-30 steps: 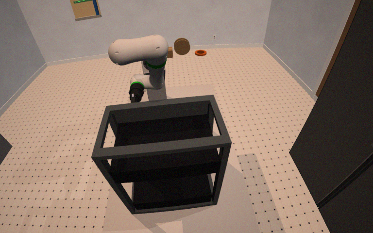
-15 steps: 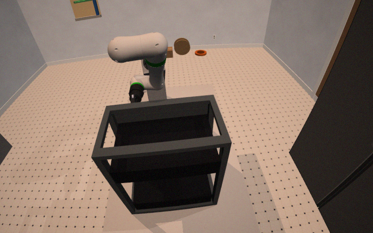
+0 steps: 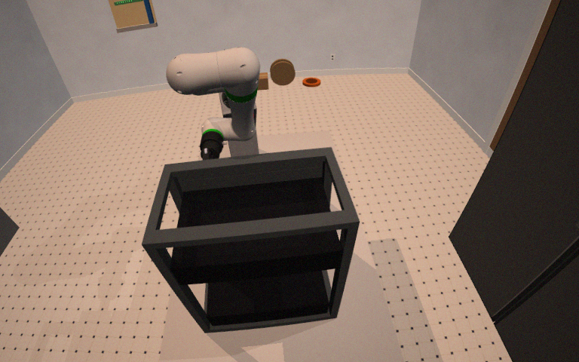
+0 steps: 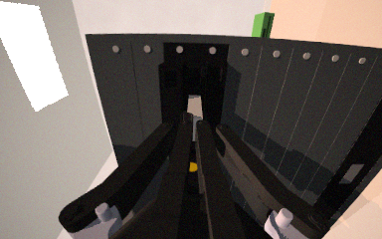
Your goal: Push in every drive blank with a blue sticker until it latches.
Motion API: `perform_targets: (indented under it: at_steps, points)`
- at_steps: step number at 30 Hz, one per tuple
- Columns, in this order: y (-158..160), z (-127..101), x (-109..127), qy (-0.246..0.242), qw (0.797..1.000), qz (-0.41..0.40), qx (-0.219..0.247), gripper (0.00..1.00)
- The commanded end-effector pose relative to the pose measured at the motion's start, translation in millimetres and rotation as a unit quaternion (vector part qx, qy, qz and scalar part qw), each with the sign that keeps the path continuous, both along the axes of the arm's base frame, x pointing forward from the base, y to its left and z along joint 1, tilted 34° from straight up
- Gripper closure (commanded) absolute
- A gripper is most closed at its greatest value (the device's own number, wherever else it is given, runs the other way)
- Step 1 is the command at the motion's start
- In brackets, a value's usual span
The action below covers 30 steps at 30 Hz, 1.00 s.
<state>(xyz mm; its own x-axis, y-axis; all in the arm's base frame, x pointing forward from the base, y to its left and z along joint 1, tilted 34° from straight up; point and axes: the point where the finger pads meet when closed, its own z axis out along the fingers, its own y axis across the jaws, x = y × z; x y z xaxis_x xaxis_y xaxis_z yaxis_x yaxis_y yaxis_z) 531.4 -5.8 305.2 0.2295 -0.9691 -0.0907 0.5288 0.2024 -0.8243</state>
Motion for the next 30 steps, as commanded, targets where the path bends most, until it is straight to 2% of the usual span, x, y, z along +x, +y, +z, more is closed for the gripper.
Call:
perform_targets:
  at_steps: [1,30]
  points:
    - [0.2,1.4,2.0,0.000,1.000,0.000,0.000,1.00]
    - [0.8,3.7,5.4,0.000,1.000,0.000,0.000,1.00]
